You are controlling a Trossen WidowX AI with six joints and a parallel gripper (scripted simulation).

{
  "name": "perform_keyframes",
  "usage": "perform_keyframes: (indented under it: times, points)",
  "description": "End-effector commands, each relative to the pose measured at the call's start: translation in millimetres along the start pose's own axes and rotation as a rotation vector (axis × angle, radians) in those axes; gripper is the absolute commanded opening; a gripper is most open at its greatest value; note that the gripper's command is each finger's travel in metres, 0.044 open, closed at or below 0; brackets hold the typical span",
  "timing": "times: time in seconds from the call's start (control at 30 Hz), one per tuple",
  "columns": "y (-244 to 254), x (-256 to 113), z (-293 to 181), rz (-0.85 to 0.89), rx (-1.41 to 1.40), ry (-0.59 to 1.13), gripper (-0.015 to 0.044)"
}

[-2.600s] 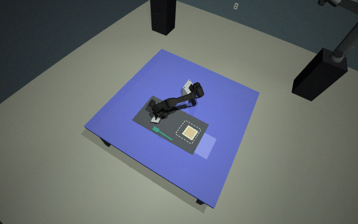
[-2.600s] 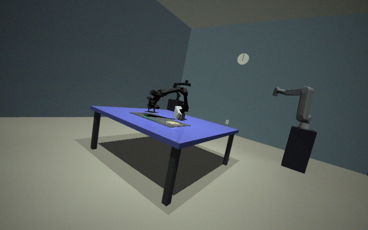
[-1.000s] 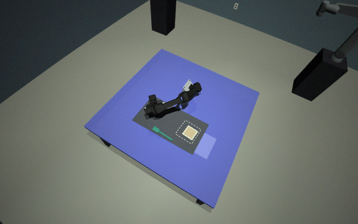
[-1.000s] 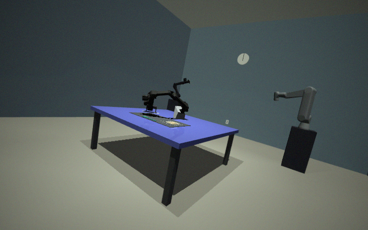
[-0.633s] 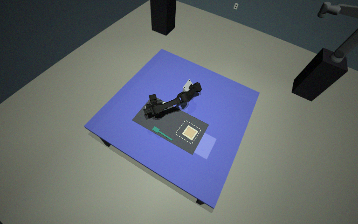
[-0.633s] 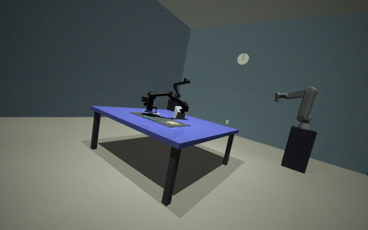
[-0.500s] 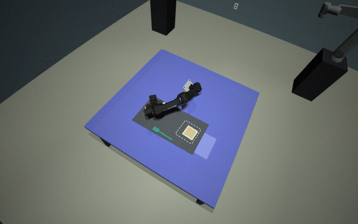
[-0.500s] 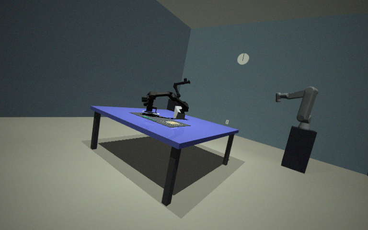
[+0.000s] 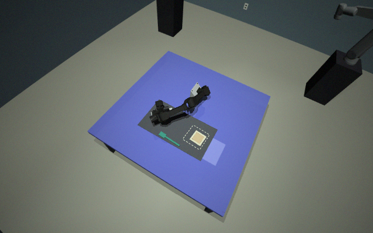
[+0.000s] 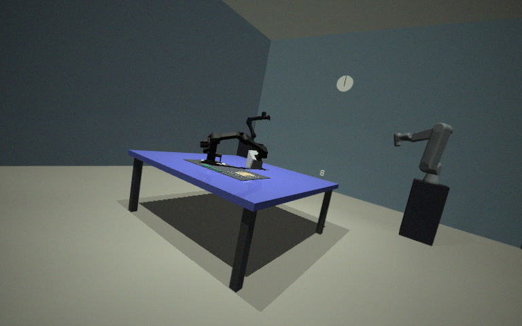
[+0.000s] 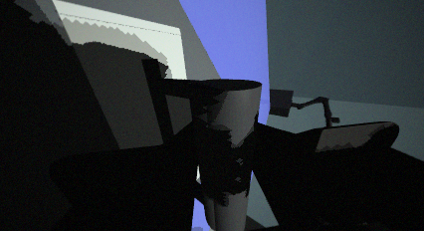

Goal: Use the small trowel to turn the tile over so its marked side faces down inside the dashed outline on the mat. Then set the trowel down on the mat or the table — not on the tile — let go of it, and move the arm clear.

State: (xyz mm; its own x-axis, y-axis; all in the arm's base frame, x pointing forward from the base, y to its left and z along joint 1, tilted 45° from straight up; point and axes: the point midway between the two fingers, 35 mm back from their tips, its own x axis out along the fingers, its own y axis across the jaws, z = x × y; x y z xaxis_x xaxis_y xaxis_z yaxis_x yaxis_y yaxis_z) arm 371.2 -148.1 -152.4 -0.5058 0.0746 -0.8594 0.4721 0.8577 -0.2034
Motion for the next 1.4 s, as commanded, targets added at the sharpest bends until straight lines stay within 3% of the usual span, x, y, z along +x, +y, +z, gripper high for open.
perform_keyframes:
  times: [0.0, 0.03, 0.43, 0.73, 0.9, 1.1, 1.37]
  points:
    - [0.0, 2.8, 1.0, 0.0, 0.01, 0.0, 0.0]
    - [0.2, 3.0, 1.0, 0.0, 0.01, 0.0, 0.0]
    - [0.2, 3.0, 1.0, 0.0, 0.01, 0.0, 0.03]
    - [0.2, 1.8, 1.0, 0.0, 0.01, -0.001, 0.03]
    - [0.5, -25.9, -0.3, 0.009, 0.014, -0.035, 0.03]
    - [-1.1, -28.2, -1.3, 0.009, 0.014, -0.036, 0.03]
    - [-67.2, -62.6, -51.8, 0.003, 0.01, -0.027, 0.03]
